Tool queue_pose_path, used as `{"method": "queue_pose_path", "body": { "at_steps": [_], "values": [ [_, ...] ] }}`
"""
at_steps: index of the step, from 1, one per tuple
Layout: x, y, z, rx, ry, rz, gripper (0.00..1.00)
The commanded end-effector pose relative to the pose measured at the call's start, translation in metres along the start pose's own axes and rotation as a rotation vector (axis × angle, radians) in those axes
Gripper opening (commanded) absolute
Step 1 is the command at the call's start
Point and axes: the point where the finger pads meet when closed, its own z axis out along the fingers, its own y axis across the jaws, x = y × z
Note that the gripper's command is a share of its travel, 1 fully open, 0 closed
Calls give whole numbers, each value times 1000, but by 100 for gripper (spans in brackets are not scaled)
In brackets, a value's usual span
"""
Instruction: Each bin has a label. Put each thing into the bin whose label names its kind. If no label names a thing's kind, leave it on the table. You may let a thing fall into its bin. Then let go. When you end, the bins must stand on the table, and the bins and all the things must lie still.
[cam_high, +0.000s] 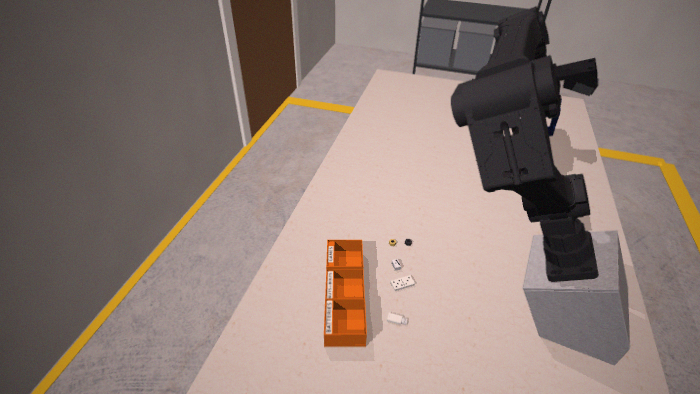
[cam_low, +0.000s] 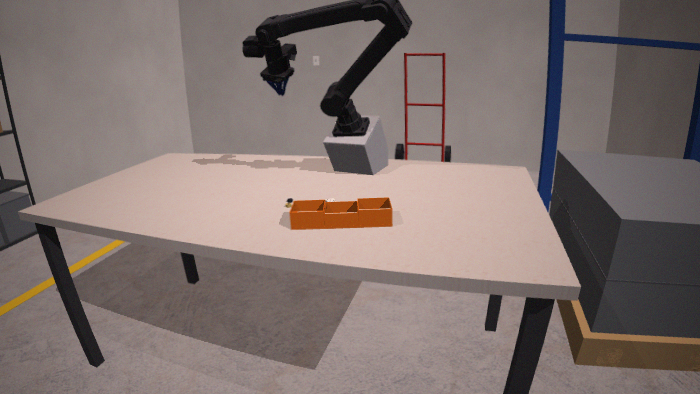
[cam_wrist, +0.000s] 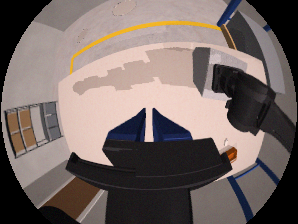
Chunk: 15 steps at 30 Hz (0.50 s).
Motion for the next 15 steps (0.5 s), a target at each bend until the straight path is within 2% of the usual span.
{"method": "queue_pose_path", "body": {
  "at_steps": [1,12,15],
  "values": [
    [0,4,-4,-11,1,0,9],
    [0,4,-4,-11,1,0,9],
    [13,0,22,-10,-2,0,9]
  ]
}}
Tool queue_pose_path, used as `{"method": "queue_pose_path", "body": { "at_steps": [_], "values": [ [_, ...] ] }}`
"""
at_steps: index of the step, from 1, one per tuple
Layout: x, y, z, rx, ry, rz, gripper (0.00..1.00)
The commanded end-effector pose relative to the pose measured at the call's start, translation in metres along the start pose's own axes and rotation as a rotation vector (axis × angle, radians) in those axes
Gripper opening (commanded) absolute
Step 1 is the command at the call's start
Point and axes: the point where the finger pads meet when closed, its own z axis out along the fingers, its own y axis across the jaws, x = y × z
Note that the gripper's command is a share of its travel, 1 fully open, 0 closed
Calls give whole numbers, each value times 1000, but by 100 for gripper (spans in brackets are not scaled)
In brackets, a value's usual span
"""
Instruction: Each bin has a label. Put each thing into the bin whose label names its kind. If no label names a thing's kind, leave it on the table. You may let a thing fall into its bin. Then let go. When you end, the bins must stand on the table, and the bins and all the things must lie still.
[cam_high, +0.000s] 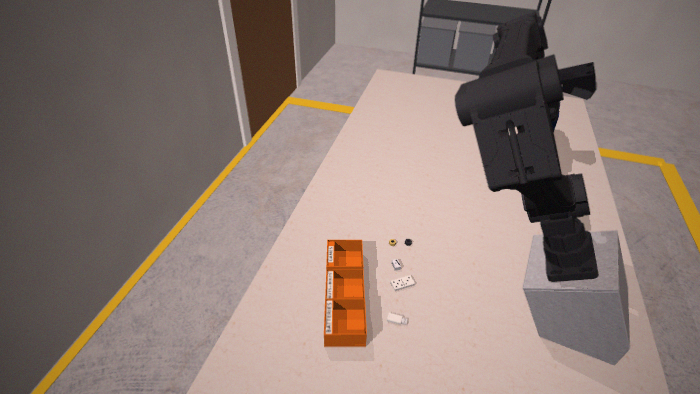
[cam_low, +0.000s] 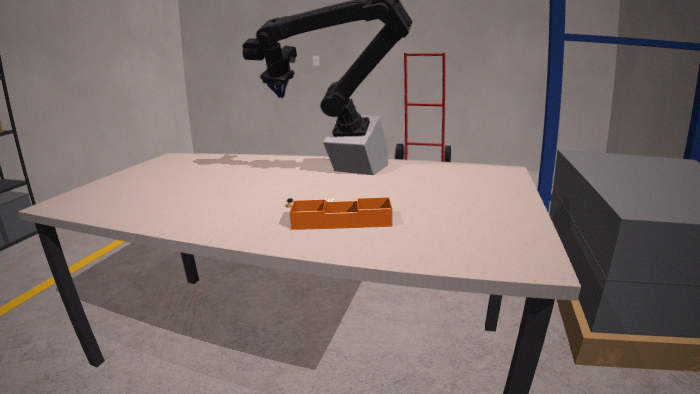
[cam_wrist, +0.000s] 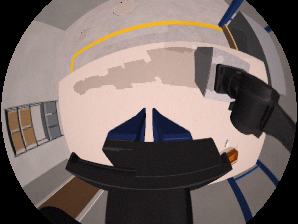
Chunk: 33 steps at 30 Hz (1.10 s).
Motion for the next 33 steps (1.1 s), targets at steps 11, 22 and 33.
{"method": "queue_pose_path", "body": {
  "at_steps": [11,22,33],
  "values": [
    [58,-5,36,-37,25,-45,9],
    [94,-11,25,-58,54,-419,9],
    [124,-25,13,-104,81,-732,9]
  ]
}}
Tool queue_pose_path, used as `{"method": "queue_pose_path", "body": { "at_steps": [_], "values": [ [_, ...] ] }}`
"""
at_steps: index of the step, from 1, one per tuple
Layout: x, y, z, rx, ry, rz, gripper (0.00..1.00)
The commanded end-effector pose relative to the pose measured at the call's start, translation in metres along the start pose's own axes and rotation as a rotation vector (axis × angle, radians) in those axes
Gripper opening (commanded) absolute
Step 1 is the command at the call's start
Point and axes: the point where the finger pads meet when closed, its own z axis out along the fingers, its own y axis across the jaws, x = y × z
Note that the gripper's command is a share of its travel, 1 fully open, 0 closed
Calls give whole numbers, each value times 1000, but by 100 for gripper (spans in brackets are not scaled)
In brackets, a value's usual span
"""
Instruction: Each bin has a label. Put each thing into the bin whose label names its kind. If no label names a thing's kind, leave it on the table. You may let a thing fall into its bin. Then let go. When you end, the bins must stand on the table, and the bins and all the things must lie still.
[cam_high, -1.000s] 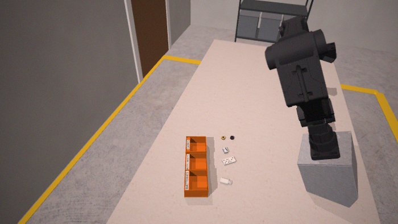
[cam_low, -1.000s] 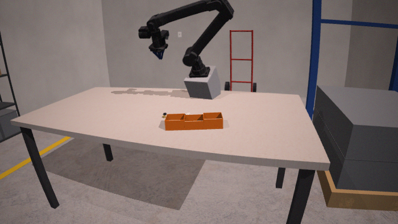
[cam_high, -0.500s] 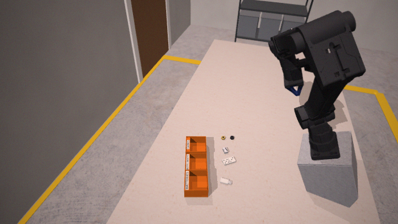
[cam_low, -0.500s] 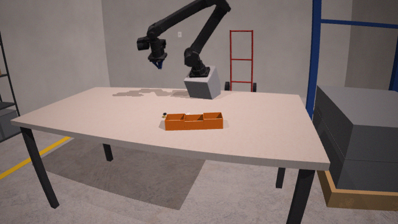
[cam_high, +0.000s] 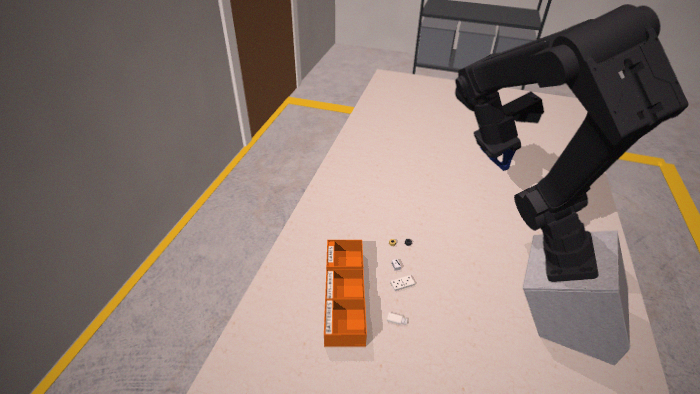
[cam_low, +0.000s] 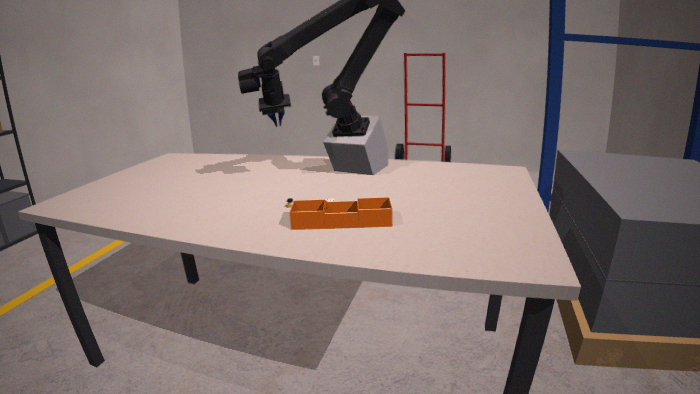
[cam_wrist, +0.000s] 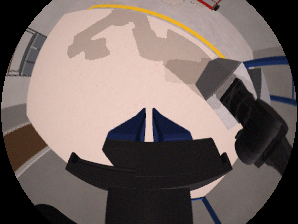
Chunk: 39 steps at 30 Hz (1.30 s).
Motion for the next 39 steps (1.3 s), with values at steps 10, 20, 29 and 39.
{"method": "queue_pose_path", "body": {
  "at_steps": [10,20,29,39],
  "values": [
    [50,28,-39,-109,28,-429,9],
    [84,26,-55,-162,39,-708,9],
    [119,18,-70,-210,54,-1001,9],
    [152,4,-87,-274,65,-1296,9]
  ]
}}
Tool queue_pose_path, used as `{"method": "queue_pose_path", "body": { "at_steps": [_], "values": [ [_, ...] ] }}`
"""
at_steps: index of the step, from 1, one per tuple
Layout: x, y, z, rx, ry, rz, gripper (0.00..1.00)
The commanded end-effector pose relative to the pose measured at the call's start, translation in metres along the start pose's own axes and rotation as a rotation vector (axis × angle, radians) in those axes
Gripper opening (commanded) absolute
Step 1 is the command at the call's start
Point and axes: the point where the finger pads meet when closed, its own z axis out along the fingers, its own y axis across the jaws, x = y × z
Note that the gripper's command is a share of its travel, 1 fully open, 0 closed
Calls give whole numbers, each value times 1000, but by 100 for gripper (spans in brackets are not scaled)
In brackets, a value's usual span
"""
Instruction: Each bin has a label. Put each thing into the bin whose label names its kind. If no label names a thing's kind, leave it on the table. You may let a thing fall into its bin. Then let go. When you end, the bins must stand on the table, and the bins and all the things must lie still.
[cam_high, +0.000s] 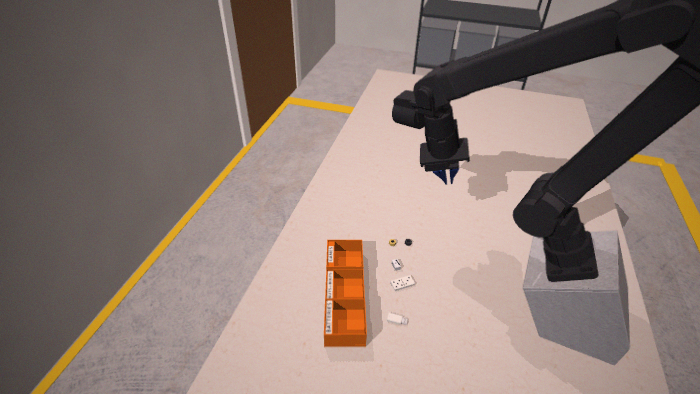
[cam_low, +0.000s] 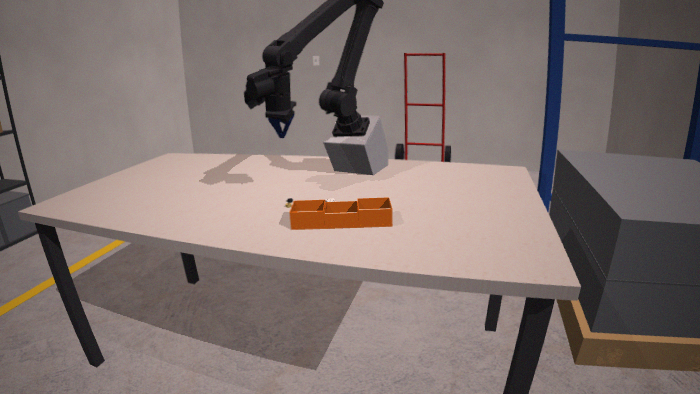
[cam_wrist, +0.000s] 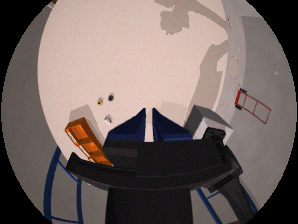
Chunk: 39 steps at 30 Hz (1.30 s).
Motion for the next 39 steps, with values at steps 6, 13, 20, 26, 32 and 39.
{"method": "queue_pose_path", "body": {
  "at_steps": [6,13,20,26,32,39],
  "values": [
    [10,40,-35,-97,-34,-293,9],
    [21,57,-50,-148,-52,-468,9],
    [44,71,-62,-202,-63,-690,9],
    [61,77,-67,-233,-71,-843,9],
    [83,90,-85,-275,-88,-1016,9],
    [109,82,-76,-311,-94,-1242,9]
  ]
}}
